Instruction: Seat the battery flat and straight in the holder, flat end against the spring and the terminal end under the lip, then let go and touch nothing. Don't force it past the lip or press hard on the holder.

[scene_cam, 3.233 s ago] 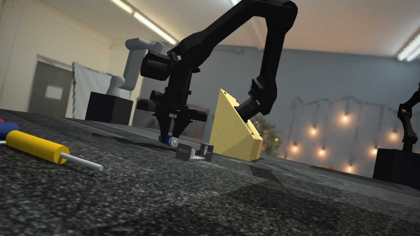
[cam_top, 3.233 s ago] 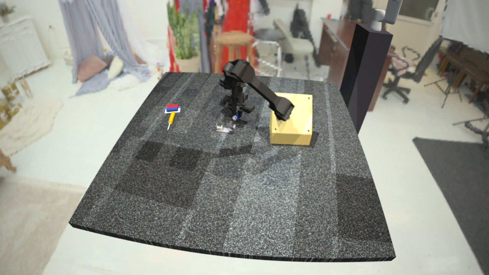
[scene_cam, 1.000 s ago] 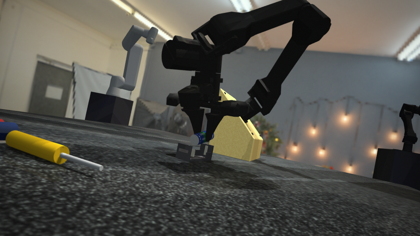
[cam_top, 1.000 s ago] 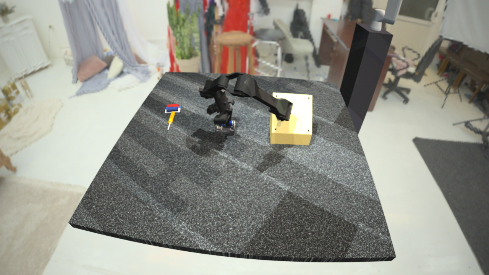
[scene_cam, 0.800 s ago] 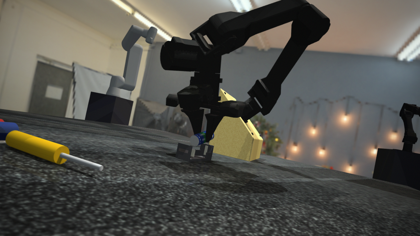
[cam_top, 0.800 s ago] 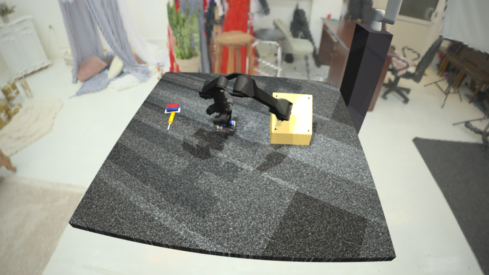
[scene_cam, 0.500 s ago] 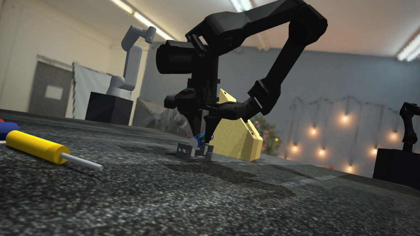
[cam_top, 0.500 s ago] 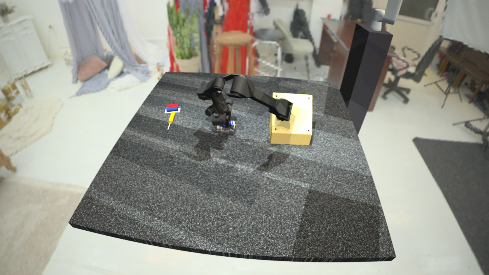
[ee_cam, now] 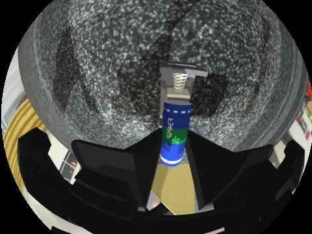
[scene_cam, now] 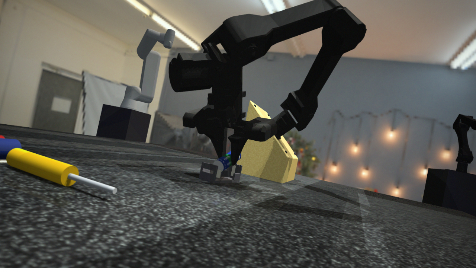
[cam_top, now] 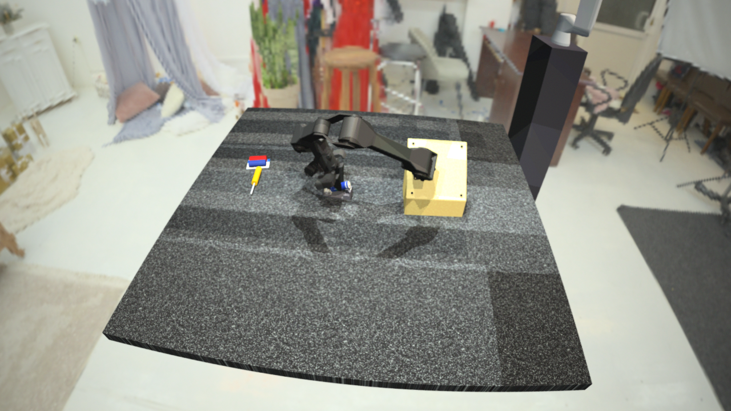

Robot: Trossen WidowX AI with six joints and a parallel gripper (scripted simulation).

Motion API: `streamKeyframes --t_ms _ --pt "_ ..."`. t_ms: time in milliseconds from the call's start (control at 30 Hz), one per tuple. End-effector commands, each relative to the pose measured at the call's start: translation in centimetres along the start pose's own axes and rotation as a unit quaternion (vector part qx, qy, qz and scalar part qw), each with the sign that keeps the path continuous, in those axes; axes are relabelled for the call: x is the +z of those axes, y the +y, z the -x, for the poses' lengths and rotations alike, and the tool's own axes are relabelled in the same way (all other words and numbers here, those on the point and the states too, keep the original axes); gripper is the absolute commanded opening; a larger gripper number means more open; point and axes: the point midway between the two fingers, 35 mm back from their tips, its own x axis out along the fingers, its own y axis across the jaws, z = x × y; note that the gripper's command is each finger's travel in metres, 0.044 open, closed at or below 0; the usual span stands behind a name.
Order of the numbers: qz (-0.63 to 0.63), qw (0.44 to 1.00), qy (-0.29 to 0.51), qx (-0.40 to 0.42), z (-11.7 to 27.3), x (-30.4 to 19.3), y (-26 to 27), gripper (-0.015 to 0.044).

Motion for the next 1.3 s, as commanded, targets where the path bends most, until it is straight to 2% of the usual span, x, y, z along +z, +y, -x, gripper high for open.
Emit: streamKeyframes --t_ms 0,433,1267 --pt "0.001 1.000 0.017 0.000 -0.5 0.1 -0.2 0.0087" --pt "0.001 0.998 0.056 0.000 -0.8 0.5 -0.1 0.0087" --pt "0.002 0.998 0.056 -0.001 -0.4 1.9 -0.1 0.0087"
